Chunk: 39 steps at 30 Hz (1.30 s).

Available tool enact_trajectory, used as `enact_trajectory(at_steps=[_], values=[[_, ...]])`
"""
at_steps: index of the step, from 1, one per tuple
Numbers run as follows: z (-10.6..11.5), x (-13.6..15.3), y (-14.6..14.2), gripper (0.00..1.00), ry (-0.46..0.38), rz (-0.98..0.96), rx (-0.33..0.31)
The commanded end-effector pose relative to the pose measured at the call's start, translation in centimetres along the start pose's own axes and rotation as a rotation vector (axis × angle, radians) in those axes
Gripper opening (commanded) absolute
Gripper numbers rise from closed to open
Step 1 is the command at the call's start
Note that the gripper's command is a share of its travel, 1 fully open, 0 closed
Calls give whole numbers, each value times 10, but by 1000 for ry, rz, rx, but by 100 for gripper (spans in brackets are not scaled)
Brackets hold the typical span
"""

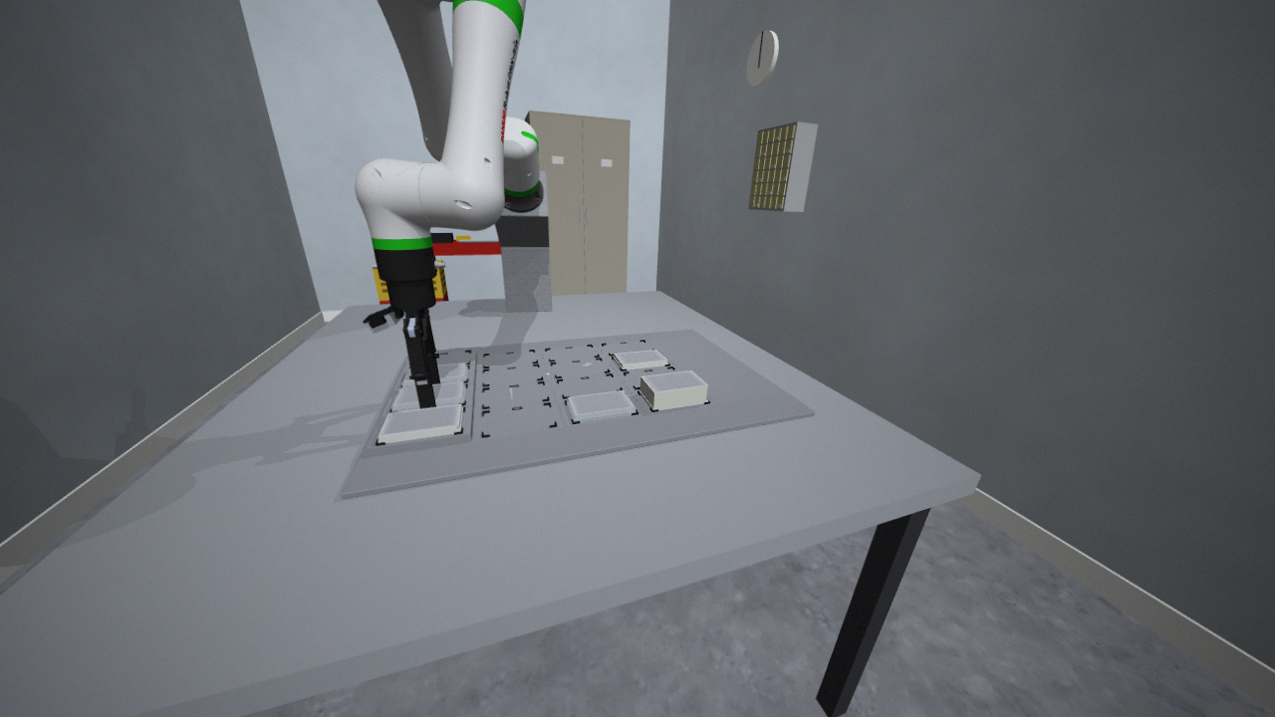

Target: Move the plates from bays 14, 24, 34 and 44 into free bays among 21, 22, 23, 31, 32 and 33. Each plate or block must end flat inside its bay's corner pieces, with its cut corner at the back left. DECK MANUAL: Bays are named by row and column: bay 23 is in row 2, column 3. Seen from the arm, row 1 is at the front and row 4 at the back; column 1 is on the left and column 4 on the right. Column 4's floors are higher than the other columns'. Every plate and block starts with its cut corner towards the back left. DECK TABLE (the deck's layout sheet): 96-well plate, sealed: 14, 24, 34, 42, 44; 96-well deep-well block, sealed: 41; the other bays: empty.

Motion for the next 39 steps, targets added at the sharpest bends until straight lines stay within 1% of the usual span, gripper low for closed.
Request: enact_trajectory(at_steps=[1, 39], values=[[1, 0, -1, 10, 1, 0, -1], [10, -1, -1, 10, 1, 0, -1]])
Point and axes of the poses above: the point where the finger pads meet when closed, its own z axis back along the fingers, its own y axis across the jaws, x = y × z, the point moved 1 cm from there along z, back along the fingers, and after that the axes turned 3 degrees about z, right-handed, at the moved point
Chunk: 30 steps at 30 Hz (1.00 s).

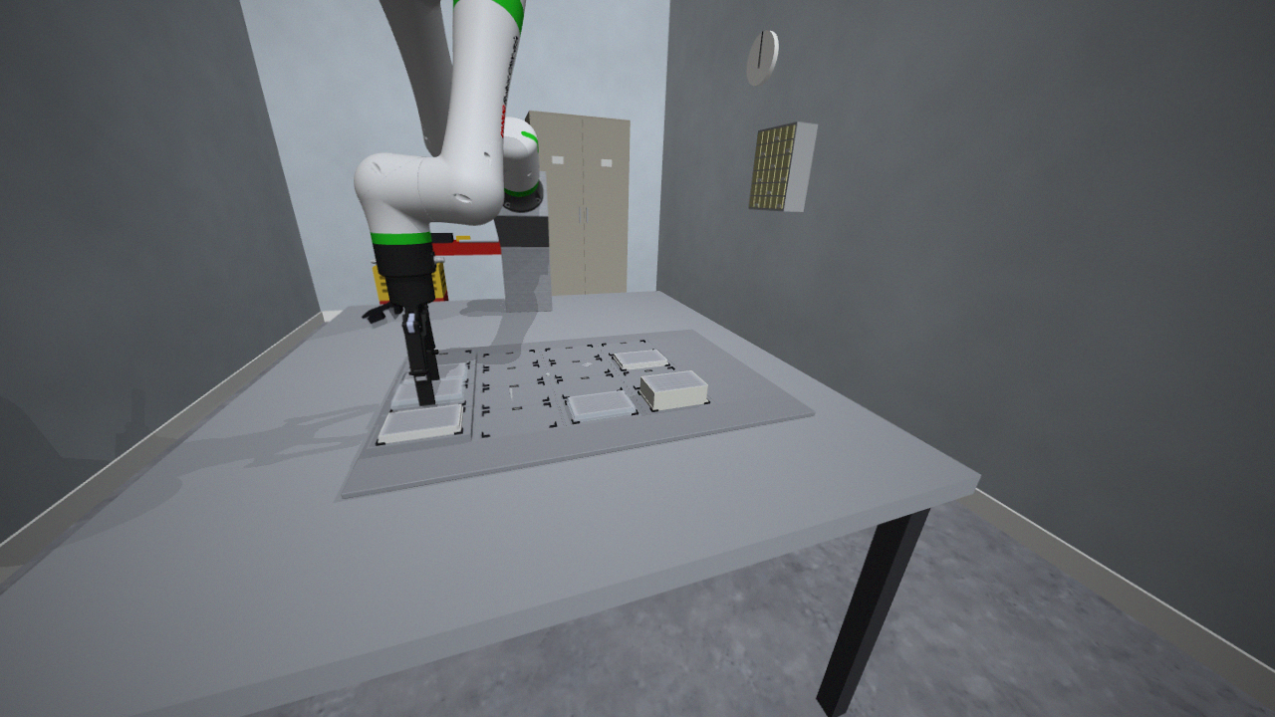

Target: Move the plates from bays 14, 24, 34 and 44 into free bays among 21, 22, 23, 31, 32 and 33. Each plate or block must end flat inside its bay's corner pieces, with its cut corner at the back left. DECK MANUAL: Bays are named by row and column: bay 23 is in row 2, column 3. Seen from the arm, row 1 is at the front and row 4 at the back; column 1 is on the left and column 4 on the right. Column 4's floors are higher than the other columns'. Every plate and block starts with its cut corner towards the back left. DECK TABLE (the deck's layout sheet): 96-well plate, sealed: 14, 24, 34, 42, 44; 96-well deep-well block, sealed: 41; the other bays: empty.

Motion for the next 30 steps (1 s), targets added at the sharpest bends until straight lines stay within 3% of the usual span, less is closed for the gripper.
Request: enact_trajectory(at_steps=[1, 30], values=[[2, -1, -1, 10, 1, 0, -1], [30, 0, -1, 10, 1, 0, -1]])
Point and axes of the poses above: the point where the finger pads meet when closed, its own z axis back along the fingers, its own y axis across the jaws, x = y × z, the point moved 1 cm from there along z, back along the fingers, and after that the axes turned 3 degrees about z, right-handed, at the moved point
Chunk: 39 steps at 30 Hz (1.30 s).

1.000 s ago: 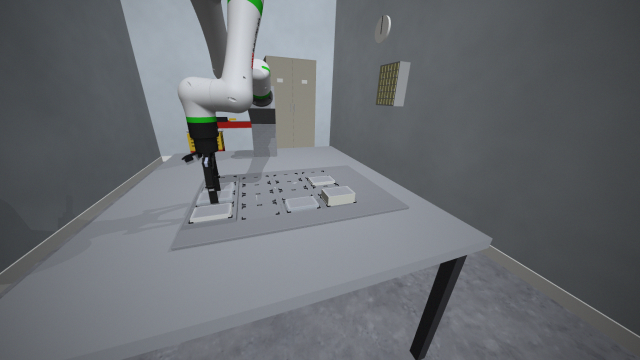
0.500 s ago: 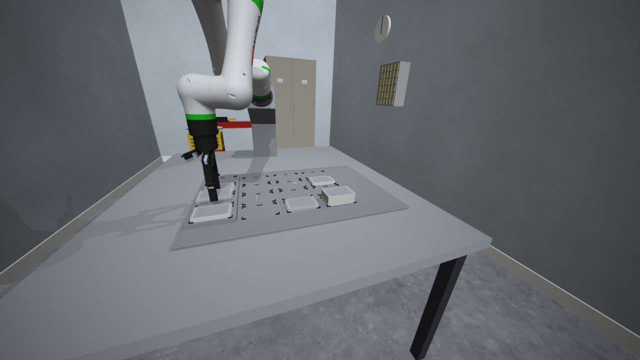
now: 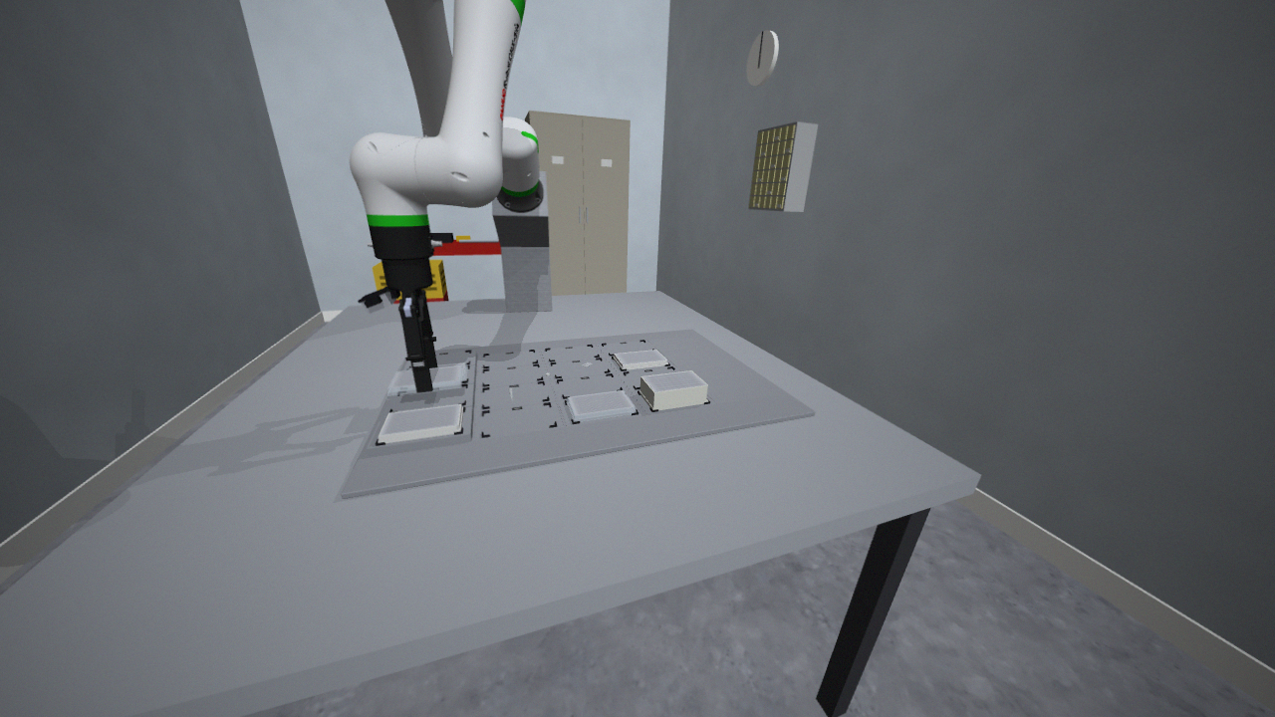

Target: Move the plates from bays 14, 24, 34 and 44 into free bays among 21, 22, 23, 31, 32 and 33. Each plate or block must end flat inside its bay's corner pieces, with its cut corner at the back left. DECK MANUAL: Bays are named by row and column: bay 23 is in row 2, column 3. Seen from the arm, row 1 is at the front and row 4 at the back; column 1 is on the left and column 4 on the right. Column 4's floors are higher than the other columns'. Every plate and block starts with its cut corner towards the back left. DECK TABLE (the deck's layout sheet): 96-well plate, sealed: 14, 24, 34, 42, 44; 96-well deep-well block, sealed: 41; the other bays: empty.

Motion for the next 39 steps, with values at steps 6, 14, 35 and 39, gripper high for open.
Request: enact_trajectory(at_steps=[6, 14, 35, 39], values=[[8, 0, -1, 10, 1, 0, -1], [18, 0, -1, 10, 1, 0, -1], [17, 32, 18, 10, 1, 0, -1], [17, 41, 23, 10, 1, 0, -1]])
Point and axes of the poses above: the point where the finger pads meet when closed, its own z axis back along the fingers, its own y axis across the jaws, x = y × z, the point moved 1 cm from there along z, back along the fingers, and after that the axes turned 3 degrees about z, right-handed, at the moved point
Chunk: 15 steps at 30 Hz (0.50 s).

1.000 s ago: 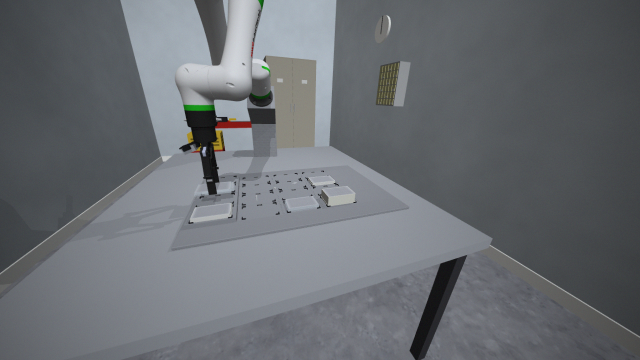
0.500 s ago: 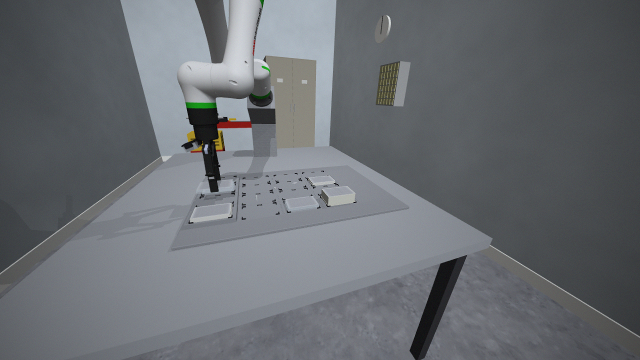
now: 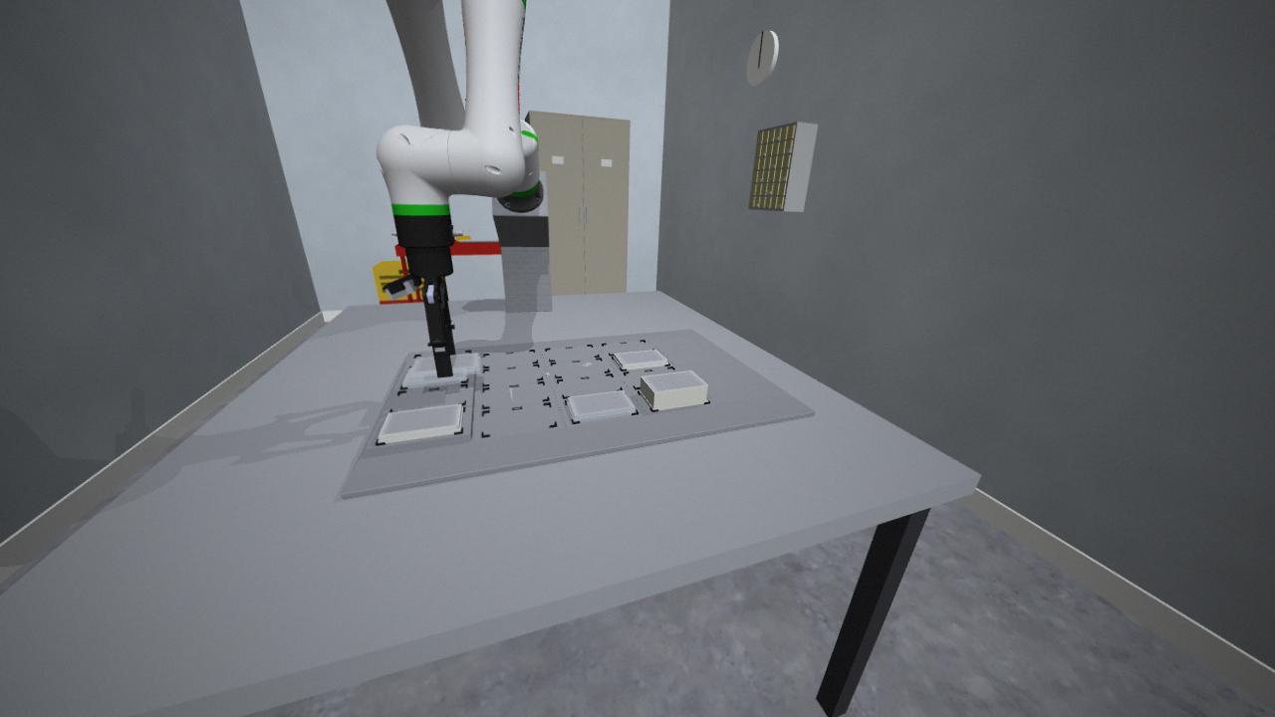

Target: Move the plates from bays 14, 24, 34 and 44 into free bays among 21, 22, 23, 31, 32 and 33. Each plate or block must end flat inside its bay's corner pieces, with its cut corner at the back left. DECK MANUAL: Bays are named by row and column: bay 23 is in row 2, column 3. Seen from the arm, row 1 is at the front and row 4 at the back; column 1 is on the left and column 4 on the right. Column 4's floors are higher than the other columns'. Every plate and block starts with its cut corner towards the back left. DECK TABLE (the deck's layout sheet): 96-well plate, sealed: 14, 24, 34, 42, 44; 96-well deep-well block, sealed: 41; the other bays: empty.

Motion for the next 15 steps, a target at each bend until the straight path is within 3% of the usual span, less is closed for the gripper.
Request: enact_trajectory(at_steps=[1, 15], values=[[1, 7, 3, 10, 3, 0, -1], [1, 34, 19, 10, 3, 0, -1]])
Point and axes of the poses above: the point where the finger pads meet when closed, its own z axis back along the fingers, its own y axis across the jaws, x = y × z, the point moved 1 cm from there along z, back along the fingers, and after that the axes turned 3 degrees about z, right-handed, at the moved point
